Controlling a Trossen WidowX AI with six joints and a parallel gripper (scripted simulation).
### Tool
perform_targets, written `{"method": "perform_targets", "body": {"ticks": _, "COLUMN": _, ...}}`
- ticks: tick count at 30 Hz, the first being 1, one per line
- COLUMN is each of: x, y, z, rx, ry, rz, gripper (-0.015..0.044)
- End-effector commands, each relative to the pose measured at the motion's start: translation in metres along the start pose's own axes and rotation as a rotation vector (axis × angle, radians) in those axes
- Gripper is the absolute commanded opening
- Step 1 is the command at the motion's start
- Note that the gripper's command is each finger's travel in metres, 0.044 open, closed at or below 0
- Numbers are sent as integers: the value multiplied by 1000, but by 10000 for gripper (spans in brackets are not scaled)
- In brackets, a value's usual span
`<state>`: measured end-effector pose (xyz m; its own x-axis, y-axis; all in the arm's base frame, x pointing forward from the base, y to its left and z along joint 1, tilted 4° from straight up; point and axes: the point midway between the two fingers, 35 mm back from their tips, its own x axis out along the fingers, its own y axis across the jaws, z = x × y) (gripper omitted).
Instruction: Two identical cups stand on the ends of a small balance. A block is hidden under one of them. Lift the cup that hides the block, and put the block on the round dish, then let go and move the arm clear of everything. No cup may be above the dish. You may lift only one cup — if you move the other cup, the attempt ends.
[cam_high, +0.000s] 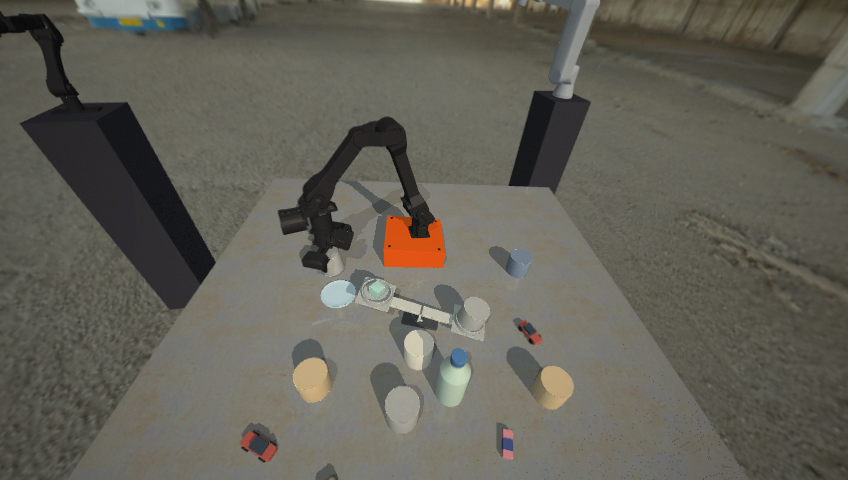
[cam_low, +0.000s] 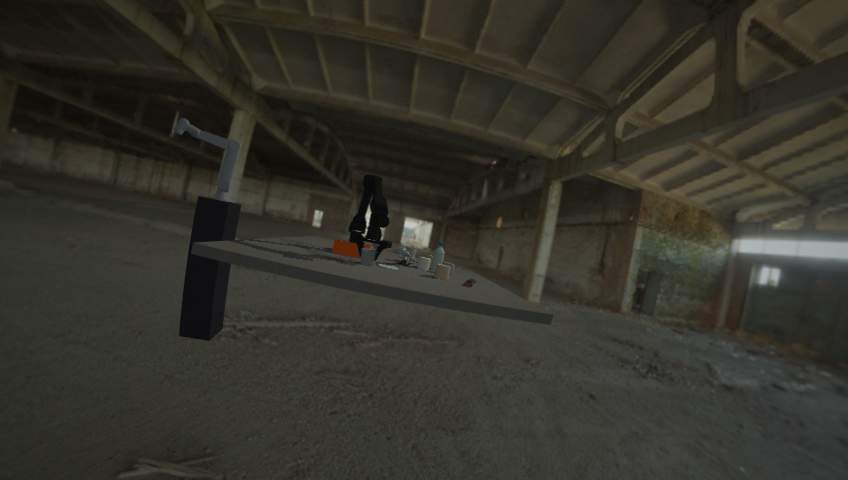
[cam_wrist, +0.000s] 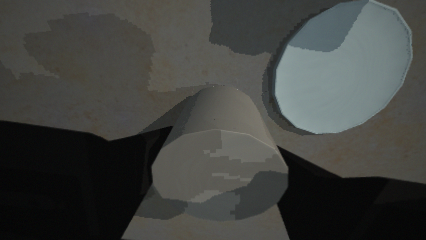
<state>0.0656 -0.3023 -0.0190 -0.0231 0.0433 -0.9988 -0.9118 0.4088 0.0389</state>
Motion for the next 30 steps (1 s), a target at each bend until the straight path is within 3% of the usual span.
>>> {"method": "perform_targets", "body": {"ticks": 1, "x": 0, "y": 0, "z": 0, "rx": 0, "ry": 0, "rz": 0, "gripper": 341}}
{"method": "perform_targets", "body": {"ticks": 5, "x": -12, "y": -1, "z": -1, "rx": -1, "ry": 1, "rz": 0, "gripper": 440}}
{"method": "perform_targets", "body": {"ticks": 8, "x": -51, "y": 0, "z": -1, "rx": -4, "ry": 5, "rz": -2, "gripper": 440}}
{"method": "perform_targets", "body": {"ticks": 13, "x": -54, "y": 0, "z": -1, "rx": -4, "ry": 5, "rz": -2, "gripper": 440}}
{"method": "perform_targets", "body": {"ticks": 20, "x": -73, "y": -43, "z": 30, "rx": 21, "ry": 32, "rz": -31, "gripper": 260}}
{"method": "perform_targets", "body": {"ticks": 30, "x": -96, "y": -99, "z": 125, "rx": 294, "ry": -2, "rz": -27, "gripper": 260}}
